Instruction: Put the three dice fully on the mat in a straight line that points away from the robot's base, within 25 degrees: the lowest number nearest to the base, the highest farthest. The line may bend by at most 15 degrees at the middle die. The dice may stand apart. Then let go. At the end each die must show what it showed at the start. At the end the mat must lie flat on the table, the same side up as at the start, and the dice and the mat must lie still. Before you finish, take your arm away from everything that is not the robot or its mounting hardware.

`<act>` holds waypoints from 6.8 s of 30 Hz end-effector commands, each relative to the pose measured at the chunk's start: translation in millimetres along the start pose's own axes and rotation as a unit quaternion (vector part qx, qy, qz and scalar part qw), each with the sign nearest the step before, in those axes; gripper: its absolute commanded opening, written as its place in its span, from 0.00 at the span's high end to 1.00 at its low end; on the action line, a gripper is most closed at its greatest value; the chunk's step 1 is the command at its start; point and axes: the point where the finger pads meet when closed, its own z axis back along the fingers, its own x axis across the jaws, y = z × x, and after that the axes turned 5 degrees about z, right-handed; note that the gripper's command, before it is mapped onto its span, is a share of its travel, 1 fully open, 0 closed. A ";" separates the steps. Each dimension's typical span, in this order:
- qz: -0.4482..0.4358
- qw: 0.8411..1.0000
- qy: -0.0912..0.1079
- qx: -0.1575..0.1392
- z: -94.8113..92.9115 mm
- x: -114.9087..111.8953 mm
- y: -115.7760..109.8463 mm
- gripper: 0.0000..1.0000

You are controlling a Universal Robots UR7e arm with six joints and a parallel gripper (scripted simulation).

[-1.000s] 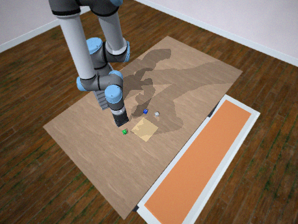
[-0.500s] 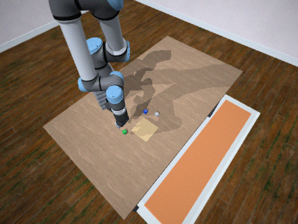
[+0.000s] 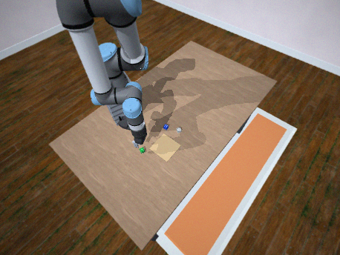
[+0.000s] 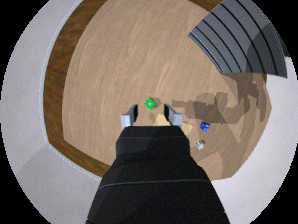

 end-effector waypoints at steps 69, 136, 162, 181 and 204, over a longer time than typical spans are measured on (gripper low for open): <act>0.374 0.927 0.001 0.000 -22.5 -0.4 -7.1 0.21; 0.375 0.927 0.003 0.000 -75.0 -2.9 -6.6 0.21; 0.375 0.927 0.002 0.000 -74.9 -2.0 -6.3 0.21; 0.375 0.927 0.002 0.000 -74.9 -2.1 -6.4 0.21; 0.375 0.927 0.002 0.000 -74.8 -2.4 -6.8 0.21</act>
